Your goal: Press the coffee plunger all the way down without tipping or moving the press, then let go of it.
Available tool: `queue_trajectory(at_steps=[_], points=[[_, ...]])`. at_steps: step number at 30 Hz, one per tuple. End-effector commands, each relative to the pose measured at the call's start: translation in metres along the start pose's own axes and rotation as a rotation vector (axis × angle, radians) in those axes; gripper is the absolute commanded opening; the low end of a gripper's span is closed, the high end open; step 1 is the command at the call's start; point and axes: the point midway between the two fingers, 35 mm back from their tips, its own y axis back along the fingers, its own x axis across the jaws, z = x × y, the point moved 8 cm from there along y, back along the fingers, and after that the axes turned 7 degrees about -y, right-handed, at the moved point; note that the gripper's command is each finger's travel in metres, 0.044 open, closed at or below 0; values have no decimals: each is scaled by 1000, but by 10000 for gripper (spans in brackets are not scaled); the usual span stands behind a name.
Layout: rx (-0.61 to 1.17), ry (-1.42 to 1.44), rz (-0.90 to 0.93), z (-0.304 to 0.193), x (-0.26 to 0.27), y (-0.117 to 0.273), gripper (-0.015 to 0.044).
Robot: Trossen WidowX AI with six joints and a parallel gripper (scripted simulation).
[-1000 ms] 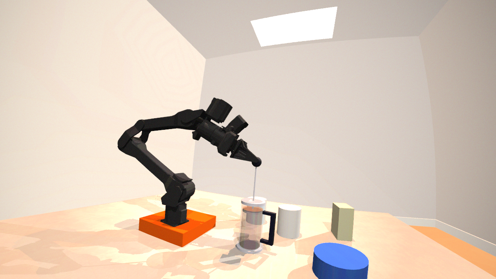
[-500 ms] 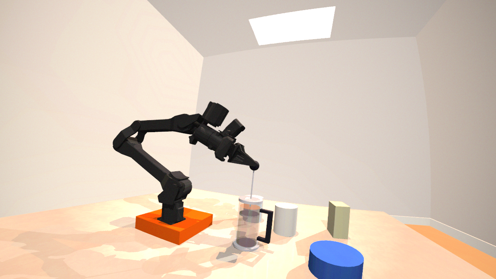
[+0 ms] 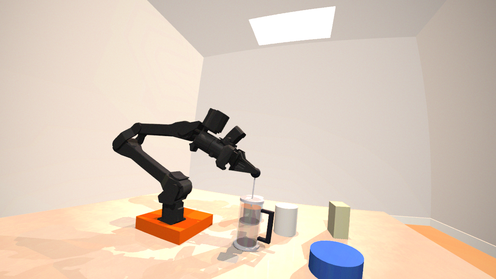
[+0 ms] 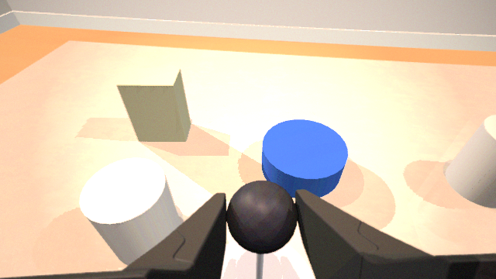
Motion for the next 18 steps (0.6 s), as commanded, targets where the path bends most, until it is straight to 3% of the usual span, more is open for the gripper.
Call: queue_trajectory(at_steps=[1, 18], points=[[63, -2, -9, -21, -3, -9, 118], [62, -2, -9, -35, -4, -26, 118]])
